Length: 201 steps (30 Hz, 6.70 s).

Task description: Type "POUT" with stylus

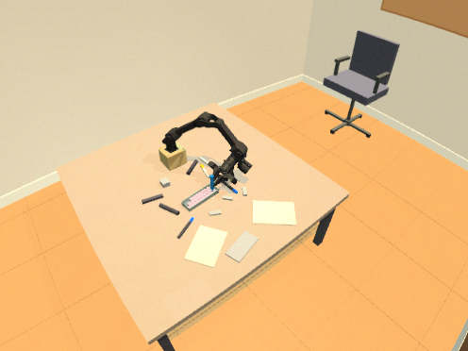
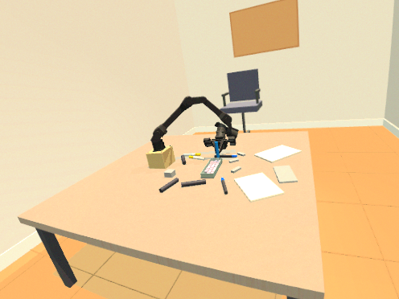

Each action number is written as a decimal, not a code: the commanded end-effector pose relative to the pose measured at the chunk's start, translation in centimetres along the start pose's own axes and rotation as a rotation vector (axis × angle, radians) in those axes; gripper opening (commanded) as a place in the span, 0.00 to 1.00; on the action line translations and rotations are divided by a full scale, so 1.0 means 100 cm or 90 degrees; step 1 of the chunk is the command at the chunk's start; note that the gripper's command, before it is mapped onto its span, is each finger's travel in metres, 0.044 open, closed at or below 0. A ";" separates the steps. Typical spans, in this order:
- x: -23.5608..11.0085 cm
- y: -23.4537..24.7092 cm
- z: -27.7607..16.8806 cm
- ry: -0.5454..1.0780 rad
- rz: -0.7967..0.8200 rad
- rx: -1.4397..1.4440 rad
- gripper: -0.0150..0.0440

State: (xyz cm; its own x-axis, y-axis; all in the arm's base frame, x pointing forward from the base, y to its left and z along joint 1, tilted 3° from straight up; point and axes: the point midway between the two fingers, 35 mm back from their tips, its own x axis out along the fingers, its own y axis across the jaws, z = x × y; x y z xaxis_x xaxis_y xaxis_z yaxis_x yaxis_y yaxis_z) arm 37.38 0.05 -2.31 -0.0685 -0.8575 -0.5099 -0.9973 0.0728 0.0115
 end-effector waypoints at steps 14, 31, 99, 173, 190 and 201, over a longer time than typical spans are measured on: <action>0.002 0.000 0.003 0.001 -0.001 -0.002 0.39; -0.016 0.001 -0.028 -0.001 -0.002 0.003 0.40; 0.119 0.020 -0.083 0.011 0.003 -0.005 0.39; 0.059 0.034 -0.073 0.003 0.002 -0.005 0.25; 0.058 0.040 -0.051 0.006 0.003 -0.006 0.30; 0.059 0.040 -0.047 0.006 0.003 -0.006 0.39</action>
State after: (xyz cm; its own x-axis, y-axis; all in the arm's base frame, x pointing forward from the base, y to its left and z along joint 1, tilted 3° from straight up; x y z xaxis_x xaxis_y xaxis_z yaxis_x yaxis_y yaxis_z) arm 32.85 -7.16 -1.03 -0.0731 -0.8635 -0.4990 -0.9972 0.0697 0.0254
